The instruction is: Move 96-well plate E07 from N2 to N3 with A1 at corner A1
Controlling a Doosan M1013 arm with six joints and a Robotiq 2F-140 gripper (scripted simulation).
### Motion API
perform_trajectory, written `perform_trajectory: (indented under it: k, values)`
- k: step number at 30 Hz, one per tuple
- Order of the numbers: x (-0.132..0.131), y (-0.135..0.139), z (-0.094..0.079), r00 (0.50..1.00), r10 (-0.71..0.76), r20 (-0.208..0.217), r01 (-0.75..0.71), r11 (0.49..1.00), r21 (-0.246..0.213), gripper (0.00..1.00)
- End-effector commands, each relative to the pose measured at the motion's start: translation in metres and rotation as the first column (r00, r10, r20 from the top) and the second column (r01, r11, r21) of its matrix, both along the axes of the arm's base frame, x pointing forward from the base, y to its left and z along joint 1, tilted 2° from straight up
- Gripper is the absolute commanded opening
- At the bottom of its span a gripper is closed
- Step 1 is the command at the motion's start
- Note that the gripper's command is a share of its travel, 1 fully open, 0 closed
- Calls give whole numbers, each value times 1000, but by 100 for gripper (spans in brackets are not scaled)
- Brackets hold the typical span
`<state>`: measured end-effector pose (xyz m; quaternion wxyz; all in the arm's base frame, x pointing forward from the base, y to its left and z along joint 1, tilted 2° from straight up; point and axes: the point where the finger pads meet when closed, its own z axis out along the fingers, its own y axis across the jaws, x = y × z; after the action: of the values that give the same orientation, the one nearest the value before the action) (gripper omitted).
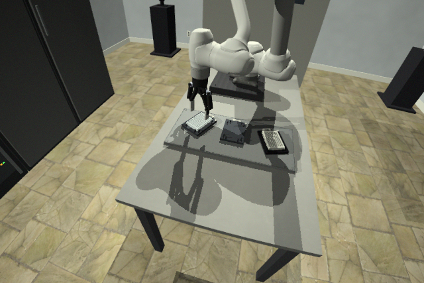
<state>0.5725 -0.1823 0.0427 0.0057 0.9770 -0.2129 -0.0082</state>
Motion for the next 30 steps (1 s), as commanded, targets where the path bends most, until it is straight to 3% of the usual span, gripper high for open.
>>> perform_trajectory:
  k: [1,30]
  values:
    - [0,0,0,1000,0,0,0,1000,0,66]
    - [-1,0,-6,1000,4,-14,-4,1000,7,66]
